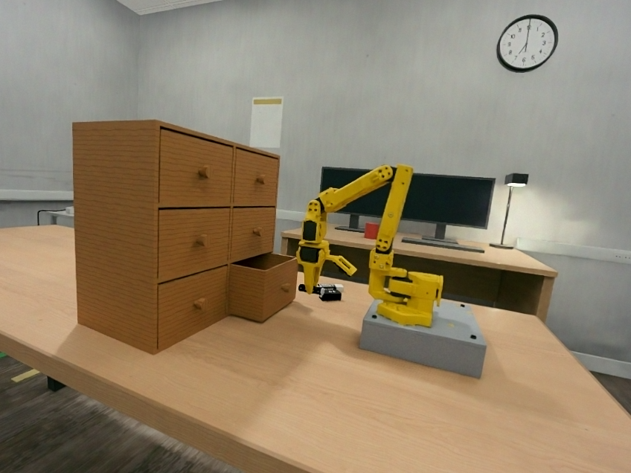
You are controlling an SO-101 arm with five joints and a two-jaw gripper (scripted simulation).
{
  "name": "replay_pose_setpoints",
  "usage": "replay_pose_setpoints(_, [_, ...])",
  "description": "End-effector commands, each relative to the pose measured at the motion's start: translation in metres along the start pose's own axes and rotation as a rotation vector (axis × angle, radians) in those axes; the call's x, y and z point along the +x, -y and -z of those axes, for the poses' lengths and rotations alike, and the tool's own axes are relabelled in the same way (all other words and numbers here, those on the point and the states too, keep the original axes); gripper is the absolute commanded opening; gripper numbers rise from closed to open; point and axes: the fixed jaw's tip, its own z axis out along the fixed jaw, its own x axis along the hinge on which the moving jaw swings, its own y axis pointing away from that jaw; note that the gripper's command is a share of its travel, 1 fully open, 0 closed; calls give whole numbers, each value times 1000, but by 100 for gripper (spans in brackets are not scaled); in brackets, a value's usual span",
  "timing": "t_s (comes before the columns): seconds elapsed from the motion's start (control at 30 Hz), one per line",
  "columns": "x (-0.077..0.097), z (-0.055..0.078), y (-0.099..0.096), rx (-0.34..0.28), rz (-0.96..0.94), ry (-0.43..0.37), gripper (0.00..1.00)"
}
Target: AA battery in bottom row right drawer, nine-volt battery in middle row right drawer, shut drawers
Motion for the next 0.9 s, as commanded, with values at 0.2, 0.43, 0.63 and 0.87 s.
replay_pose_setpoints(0.2, [4,5,2,2,9,-33,0])
replay_pose_setpoints(0.43, [4,17,2,3,10,-109,0])
replay_pose_setpoints(0.63, [4,22,2,3,10,-142,0])
replay_pose_setpoints(0.87, [4,31,2,4,10,-197,0])
